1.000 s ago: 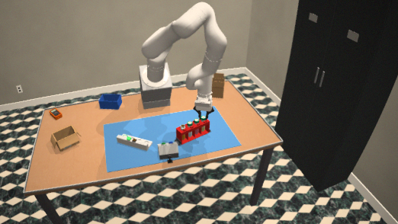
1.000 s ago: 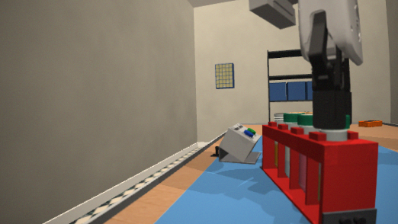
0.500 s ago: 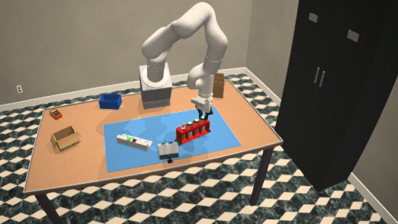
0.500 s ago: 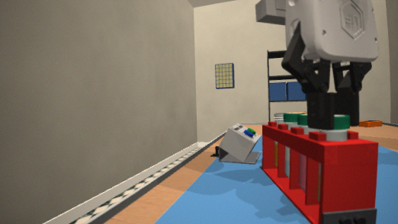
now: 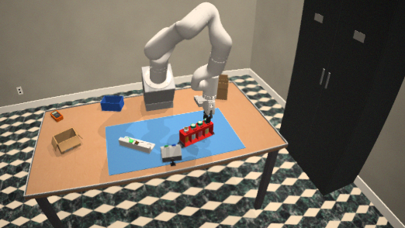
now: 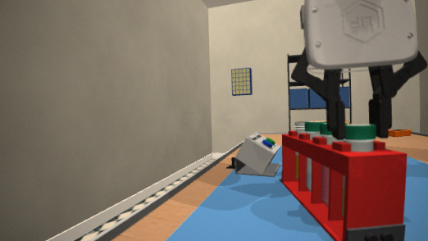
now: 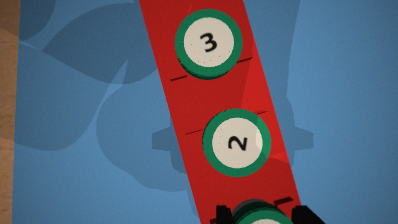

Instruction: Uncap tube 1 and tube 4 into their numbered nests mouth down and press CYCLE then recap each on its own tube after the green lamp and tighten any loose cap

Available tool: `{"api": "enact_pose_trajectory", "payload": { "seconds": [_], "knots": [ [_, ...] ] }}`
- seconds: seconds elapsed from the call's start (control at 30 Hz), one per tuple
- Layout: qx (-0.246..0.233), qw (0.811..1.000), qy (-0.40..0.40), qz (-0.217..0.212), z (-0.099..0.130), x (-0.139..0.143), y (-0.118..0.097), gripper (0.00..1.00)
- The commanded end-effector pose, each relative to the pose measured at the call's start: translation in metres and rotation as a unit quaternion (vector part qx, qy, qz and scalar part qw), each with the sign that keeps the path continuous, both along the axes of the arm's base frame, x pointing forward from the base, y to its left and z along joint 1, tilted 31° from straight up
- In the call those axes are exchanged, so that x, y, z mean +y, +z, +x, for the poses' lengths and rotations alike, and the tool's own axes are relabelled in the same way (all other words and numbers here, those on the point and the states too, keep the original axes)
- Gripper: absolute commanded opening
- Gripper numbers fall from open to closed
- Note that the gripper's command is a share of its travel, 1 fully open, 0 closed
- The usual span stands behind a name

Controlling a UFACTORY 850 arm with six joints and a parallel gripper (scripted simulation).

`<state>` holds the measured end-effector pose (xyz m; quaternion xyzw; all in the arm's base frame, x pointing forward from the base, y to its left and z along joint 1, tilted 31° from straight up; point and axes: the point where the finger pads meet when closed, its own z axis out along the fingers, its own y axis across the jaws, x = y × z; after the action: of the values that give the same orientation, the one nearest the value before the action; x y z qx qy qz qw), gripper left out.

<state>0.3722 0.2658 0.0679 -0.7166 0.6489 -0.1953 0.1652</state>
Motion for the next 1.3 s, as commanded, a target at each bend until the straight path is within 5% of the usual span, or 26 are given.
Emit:
{"api": "enact_pose_trajectory", "payload": {
  "seconds": [0.0, 0.23, 0.57, 0.6, 0.93, 1.13, 1.27],
  "knots": [
    [-0.012, 0.993, -0.091, 0.079, 0.0000, 0.0000, -0.0001, 0.00],
    [-0.011, 0.968, -0.206, 0.145, 0.0001, 0.0000, -0.0003, 0.00],
    [-0.011, 0.968, -0.206, 0.145, 0.0001, 0.0000, -0.0003, 0.00],
    [-0.011, 0.968, -0.206, 0.145, 0.0001, 0.0000, -0.0003, 0.46],
    [-0.011, 0.968, -0.206, 0.145, 0.0001, 0.0000, -0.0003, 0.46],
    [-0.012, 0.996, -0.066, 0.064, -0.0001, 0.0000, 0.0001, 0.46],
    [-0.013, 0.999, -0.028, 0.042, -0.0001, -0.0001, 0.0001, 0.46]
  ]
}}
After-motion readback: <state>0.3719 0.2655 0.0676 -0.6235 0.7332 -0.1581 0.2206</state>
